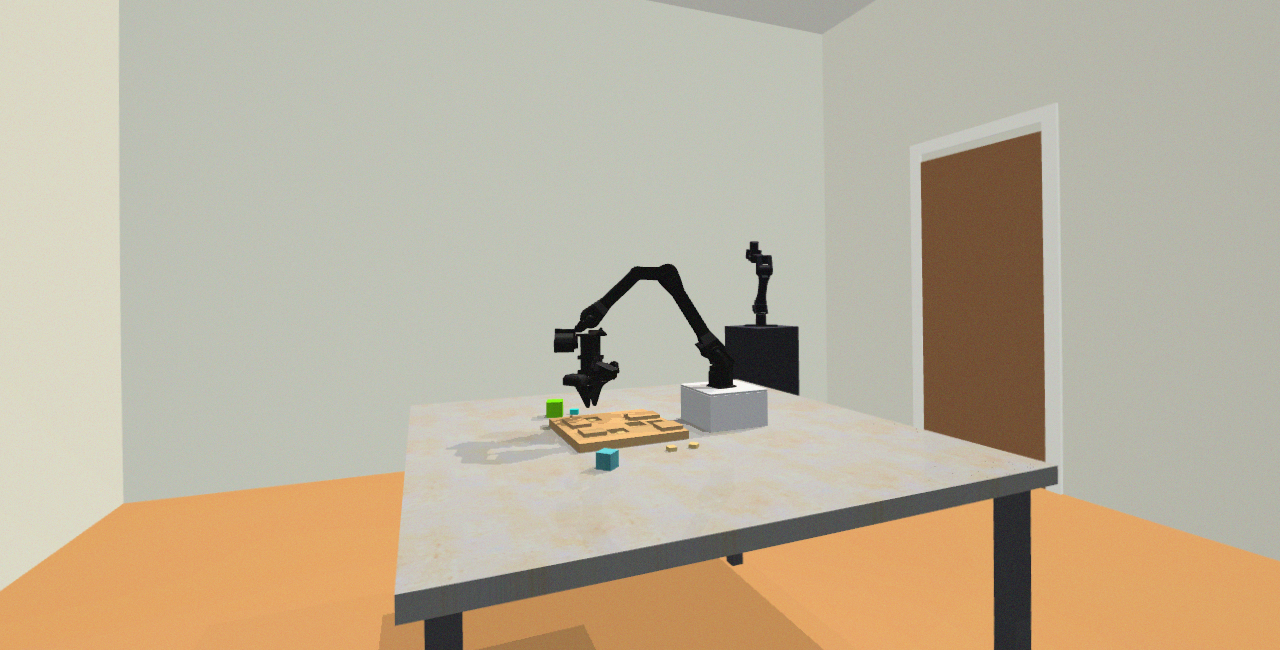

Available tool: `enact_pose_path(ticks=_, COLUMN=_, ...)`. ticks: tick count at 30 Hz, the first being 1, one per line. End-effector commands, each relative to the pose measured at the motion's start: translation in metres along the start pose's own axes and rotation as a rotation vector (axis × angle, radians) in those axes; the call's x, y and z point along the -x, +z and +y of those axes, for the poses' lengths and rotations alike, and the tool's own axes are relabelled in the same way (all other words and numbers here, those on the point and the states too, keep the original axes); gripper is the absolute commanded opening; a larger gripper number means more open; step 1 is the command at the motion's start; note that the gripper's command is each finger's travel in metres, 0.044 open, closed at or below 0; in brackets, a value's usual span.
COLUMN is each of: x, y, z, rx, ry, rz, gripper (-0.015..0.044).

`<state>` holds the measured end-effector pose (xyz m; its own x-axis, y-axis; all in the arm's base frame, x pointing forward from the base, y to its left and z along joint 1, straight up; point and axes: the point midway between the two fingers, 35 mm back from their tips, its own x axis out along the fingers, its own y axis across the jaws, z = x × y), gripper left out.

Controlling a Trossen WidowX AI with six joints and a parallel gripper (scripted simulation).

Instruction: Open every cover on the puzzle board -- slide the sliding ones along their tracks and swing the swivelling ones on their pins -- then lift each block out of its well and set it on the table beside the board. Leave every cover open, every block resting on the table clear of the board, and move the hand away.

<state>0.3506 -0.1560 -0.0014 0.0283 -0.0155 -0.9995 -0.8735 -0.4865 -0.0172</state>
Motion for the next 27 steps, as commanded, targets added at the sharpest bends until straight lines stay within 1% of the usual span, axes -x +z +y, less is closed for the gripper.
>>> enact_pose_path(ticks=1, x=-0.0019, y=0.0002, z=-0.0003, rx=-0.057, ry=-0.002, rz=-0.001, gripper=0.0144)
enact_pose_path(ticks=27, x=-0.0042, y=0.0001, z=-0.0003, rx=-0.446, ry=-0.002, rz=-0.002, gripper=0.0144)
